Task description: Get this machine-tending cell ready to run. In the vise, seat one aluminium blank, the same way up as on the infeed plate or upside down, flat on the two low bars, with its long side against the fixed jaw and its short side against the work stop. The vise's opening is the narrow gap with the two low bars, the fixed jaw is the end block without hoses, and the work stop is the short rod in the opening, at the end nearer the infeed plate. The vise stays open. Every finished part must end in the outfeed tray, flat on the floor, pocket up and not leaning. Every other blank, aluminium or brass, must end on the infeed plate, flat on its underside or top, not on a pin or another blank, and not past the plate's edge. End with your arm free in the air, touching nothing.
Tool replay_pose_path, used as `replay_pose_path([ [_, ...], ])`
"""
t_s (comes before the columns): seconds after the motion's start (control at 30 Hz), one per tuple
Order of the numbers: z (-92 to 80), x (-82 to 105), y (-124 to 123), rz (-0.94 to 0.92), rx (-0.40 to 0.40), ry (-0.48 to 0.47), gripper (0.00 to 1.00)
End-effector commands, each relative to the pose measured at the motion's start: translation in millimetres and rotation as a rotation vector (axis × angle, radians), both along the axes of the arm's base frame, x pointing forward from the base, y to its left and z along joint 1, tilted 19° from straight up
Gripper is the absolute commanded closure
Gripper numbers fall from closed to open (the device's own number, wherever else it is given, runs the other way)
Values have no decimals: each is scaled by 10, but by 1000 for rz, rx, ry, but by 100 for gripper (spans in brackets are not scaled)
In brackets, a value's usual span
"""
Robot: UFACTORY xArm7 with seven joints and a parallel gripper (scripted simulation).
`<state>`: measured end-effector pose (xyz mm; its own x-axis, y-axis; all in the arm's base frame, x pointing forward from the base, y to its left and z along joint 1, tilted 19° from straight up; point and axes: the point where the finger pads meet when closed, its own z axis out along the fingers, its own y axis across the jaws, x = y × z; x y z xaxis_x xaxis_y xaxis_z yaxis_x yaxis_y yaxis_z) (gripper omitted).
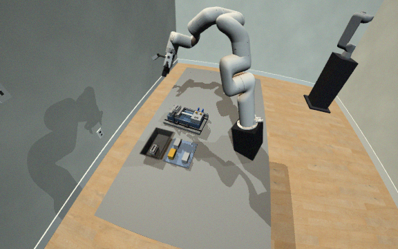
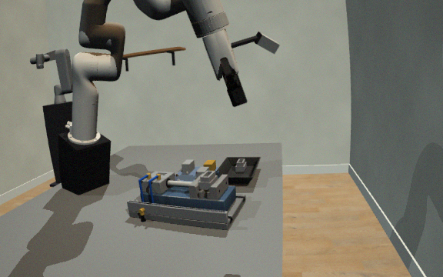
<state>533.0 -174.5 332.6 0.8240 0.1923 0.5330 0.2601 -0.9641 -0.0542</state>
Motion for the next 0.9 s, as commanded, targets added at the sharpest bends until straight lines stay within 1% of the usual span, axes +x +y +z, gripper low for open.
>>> replay_pose_path([
  [0.0,23,9,8,1,-3,-4,0],
  [0.03,-1,59,412,-1,13,8,0],
  [0.1,-4,62,443,-1,14,9,0],
  [0.17,-15,70,557,-2,18,13,0],
  [0.43,-15,70,557,-2,18,13,0],
  [0.47,-70,79,959,-7,31,30,0],
  [0.53,-76,79,991,-7,32,31,0],
  [0.57,-90,77,1068,-8,34,35,0],
  [0.6,-94,76,1089,-9,34,36,0],
  [0.87,-94,76,1089,-9,34,36,0],
])
